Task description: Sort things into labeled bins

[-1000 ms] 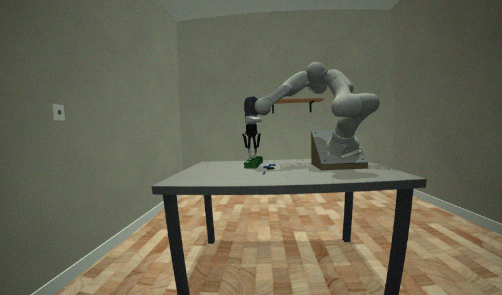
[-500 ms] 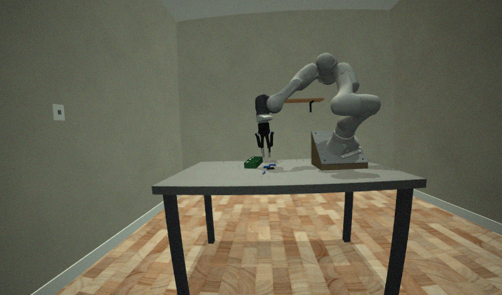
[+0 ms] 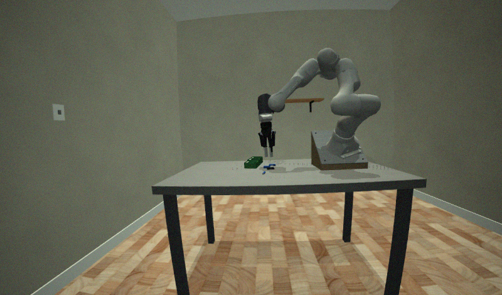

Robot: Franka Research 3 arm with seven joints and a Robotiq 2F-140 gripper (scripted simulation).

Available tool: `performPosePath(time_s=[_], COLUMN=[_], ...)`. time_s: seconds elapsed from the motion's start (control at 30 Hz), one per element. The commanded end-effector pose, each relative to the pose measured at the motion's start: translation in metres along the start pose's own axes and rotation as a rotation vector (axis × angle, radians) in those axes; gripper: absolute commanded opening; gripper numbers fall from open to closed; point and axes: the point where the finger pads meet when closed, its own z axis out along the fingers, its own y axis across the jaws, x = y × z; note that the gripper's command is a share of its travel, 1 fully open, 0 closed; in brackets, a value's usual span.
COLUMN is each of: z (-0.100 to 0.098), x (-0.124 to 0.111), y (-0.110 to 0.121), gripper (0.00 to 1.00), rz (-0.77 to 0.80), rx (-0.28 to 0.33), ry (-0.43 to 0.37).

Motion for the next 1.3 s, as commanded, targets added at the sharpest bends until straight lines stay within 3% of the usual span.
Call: performPosePath(time_s=[0.0,1.27], z=[0.0001,-0.0001], x=[0.0034,0.0057], y=[0.0012,0.0029], gripper=[0.23,0.23], rz=[0.157,0.865], rx=[-0.008,-0.033], ry=[0.007,0.032])
